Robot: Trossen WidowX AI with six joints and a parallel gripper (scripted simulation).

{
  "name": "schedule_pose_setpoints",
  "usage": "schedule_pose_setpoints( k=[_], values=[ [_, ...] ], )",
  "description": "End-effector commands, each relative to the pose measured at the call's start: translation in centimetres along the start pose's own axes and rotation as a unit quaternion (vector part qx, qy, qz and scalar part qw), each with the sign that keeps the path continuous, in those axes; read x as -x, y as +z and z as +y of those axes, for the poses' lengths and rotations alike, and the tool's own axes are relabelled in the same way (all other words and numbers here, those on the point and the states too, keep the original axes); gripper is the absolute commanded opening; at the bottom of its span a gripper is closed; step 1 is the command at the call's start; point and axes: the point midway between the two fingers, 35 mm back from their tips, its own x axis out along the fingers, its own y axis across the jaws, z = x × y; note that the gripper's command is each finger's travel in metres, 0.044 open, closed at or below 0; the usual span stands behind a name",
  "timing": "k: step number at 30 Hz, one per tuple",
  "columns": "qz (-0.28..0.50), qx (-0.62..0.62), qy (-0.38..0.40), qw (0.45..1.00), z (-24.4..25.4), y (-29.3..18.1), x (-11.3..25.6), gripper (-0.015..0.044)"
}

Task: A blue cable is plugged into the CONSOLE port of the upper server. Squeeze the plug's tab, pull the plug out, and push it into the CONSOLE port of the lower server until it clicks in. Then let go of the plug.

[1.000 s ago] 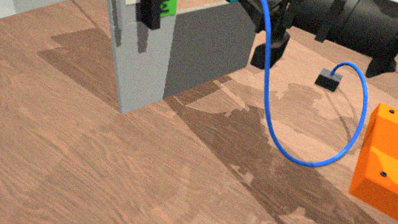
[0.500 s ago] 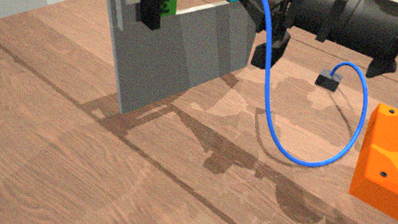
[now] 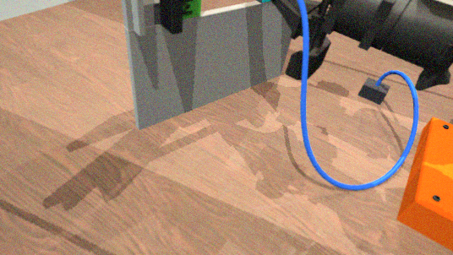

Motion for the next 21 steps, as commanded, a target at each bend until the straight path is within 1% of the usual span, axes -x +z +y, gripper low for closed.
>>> schedule_pose_setpoints(
  k=[1, 21],
  values=[
    [0.000, 0.003, 0.002, 1.000, -0.09, 0.03, 0.02, 0.0000],
    [0.000, 0.003, 0.002, 1.000, -0.18, 0.07, -0.18, 0.0000]
  ],
)
